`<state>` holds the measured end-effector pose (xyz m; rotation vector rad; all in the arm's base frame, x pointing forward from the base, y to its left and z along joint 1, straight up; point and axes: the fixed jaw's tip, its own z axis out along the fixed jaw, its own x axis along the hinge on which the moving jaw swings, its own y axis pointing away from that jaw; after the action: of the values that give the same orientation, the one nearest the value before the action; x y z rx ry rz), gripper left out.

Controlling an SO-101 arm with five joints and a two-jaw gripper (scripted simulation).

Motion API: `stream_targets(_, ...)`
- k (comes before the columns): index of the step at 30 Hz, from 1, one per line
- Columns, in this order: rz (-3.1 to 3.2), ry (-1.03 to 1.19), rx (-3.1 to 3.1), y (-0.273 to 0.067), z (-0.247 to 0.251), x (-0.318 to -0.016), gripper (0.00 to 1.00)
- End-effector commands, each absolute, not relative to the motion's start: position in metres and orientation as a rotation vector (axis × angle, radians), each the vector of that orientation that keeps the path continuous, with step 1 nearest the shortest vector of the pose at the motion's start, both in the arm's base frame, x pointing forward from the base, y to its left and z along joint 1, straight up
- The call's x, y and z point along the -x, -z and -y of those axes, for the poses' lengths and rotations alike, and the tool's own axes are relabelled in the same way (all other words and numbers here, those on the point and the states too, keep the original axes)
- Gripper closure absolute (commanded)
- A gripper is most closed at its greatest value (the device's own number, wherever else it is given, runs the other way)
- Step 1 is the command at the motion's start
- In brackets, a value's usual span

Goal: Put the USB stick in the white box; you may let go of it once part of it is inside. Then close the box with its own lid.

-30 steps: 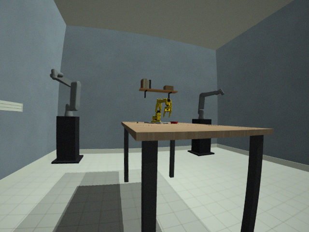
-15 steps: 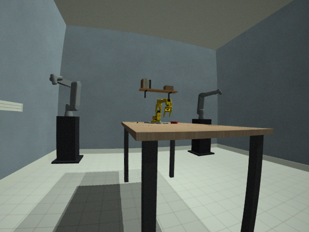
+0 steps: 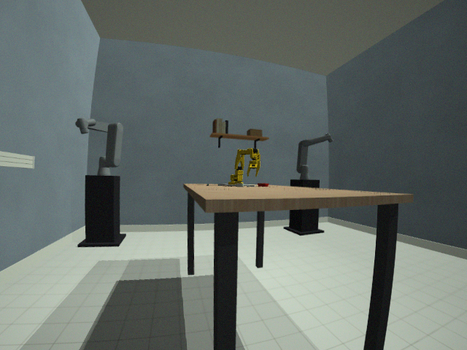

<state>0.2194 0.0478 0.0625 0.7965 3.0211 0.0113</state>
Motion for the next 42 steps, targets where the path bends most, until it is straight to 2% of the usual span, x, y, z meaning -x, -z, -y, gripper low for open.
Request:
stream_targets(1,-3.031,-0.004,-0.805,-0.061,-0.049,-0.219,0.71)
stream_targets(25,-3.031,-0.004,-0.805,-0.049,-0.050,-0.221,0.71)
stream_targets(42,-3.031,-0.004,-0.805,-0.015,-0.049,-0.221,0.71)
